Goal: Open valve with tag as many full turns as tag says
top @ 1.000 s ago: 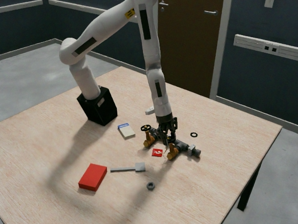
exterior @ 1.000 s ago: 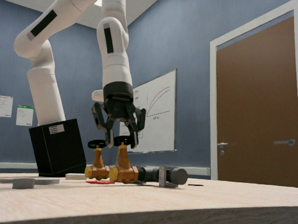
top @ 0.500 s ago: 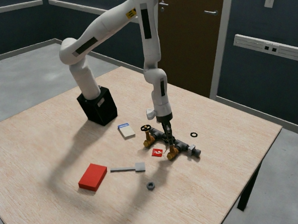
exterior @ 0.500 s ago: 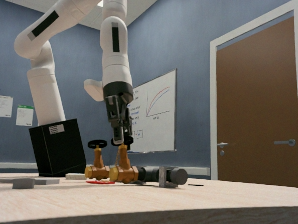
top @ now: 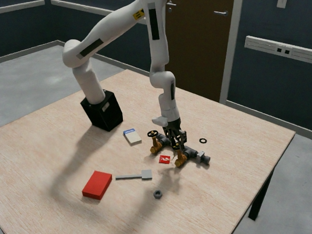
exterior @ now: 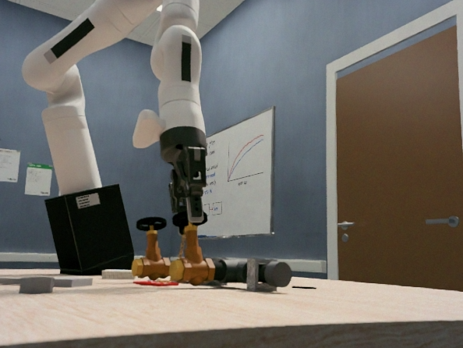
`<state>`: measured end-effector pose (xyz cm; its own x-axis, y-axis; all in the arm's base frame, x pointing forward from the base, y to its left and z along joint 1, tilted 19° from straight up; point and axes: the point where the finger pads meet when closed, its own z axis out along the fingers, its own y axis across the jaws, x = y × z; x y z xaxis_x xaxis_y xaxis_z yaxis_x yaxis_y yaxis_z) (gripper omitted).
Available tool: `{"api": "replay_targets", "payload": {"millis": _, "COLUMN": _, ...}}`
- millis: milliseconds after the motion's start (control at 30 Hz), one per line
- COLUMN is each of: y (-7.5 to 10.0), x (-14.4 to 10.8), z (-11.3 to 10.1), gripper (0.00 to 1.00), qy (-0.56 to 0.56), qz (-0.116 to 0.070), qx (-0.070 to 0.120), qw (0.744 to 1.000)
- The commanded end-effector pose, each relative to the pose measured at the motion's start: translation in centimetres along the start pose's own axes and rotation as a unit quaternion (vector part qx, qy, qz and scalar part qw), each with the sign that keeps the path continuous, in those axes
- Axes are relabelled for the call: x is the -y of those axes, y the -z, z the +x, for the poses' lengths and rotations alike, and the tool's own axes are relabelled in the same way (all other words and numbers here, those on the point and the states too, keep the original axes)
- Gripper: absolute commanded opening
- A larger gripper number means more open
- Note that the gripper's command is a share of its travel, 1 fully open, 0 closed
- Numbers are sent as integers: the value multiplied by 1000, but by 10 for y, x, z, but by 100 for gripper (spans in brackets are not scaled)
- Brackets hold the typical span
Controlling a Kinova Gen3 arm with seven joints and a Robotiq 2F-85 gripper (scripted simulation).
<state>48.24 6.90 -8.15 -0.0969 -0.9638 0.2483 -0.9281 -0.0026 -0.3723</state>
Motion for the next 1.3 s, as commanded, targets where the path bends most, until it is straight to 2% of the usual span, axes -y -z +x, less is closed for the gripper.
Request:
{"api": "replay_targets", "payload": {"millis": 0, "y": 0, "x": 1, "z": 0, "gripper": 59, "qy": 27, "qz": 1, "qx": 1, "qw": 1000}}
{"api": "replay_targets", "payload": {"millis": 433, "y": 0, "x": 1, "z": 0, "gripper": 59, "qy": 55, "qz": 1, "qx": 1, "qw": 998}}
{"api": "replay_targets", "payload": {"millis": 467, "y": 0, "x": 1, "z": 0, "gripper": 100, "qy": 55, "qz": 1, "qx": 1, "qw": 998}}
{"api": "replay_targets", "payload": {"millis": 1267, "y": 0, "x": 1, "z": 0, "gripper": 100, "qy": 55, "qz": 1, "qx": 1, "qw": 998}}
